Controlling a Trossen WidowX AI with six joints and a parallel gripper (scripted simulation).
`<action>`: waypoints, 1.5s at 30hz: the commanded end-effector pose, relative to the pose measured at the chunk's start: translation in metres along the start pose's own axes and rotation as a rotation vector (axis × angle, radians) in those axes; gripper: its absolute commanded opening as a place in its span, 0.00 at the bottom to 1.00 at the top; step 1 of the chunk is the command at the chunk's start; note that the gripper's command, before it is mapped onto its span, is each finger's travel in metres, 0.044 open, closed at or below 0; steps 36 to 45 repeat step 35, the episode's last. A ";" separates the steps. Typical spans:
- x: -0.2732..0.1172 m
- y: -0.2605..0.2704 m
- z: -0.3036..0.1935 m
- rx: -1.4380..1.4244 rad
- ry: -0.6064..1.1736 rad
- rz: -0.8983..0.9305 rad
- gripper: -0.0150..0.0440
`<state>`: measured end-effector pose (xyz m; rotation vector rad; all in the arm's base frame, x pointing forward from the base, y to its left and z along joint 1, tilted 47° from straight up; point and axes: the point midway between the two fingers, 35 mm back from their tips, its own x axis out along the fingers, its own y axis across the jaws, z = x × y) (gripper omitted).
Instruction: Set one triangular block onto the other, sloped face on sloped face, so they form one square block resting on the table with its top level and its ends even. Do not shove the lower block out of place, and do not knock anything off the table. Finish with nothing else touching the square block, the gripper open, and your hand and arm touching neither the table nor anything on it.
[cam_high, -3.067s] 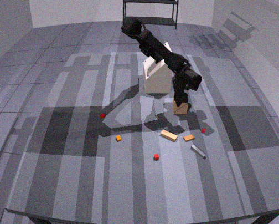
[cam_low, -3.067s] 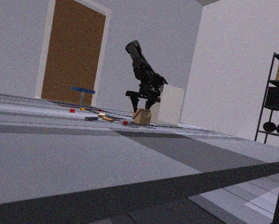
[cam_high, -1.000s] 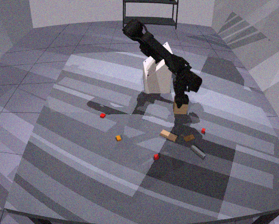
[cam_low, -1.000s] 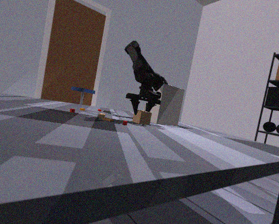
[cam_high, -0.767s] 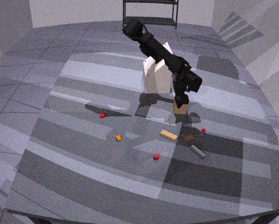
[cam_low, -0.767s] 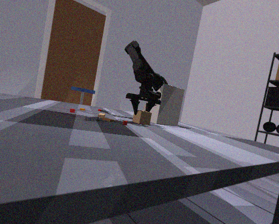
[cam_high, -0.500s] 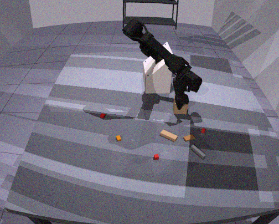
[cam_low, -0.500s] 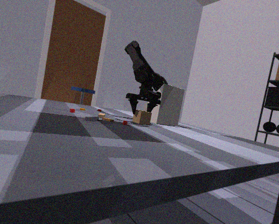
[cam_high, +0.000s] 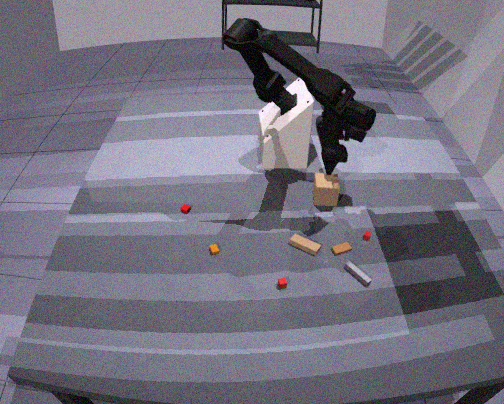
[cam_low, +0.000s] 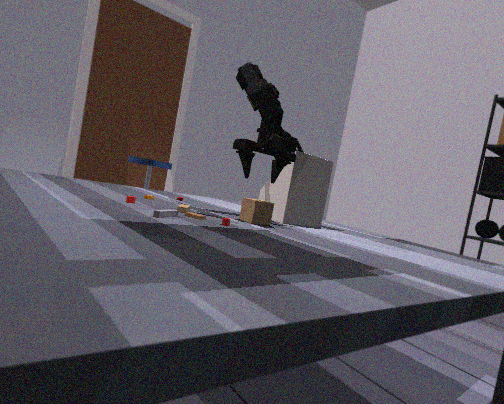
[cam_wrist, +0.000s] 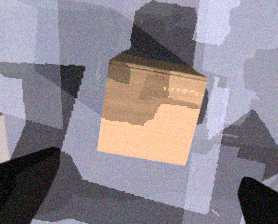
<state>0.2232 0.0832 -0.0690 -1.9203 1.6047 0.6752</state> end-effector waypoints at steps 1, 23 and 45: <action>-0.031 0.002 -0.003 0.012 -0.004 -0.003 1.00; -0.025 0.000 0.000 0.005 -0.008 -0.016 1.00; -0.025 0.000 0.000 0.005 -0.008 -0.016 1.00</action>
